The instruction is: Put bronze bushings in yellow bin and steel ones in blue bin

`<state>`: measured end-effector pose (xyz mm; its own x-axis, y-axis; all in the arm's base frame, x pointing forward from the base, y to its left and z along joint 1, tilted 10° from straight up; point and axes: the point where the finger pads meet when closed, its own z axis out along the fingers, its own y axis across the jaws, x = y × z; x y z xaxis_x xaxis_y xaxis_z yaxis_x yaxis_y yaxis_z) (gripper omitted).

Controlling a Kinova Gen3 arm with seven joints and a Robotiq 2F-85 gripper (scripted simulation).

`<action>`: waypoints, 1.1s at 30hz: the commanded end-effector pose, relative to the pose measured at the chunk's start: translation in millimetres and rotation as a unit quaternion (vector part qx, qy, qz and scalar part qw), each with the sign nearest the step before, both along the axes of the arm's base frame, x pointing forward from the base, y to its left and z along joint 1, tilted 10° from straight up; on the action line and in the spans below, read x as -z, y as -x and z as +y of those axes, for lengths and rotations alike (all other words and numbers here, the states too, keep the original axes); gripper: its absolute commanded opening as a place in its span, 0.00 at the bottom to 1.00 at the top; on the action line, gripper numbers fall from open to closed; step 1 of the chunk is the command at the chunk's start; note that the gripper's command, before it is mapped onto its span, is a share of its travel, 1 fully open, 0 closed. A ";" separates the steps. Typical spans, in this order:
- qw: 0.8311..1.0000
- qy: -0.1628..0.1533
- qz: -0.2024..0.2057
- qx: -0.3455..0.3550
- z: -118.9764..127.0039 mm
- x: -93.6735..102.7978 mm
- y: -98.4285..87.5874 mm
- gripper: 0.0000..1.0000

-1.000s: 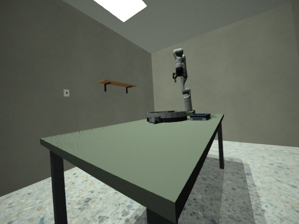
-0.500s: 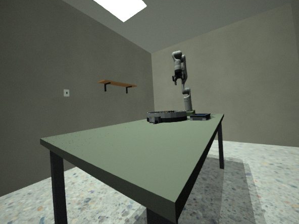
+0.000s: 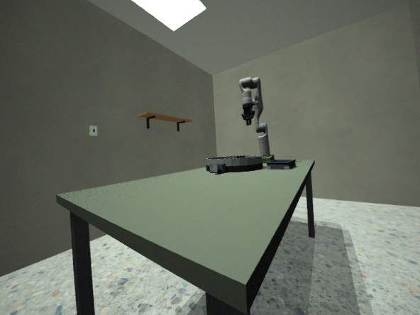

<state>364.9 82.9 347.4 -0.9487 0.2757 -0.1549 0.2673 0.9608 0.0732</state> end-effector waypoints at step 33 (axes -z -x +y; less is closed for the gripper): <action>0.794 -0.101 0.017 0.599 -86.6 104.2 -3.3 0.19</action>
<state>371.0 7.8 256.1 -0.0797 0.9965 0.0248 0.9803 0.0739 0.1831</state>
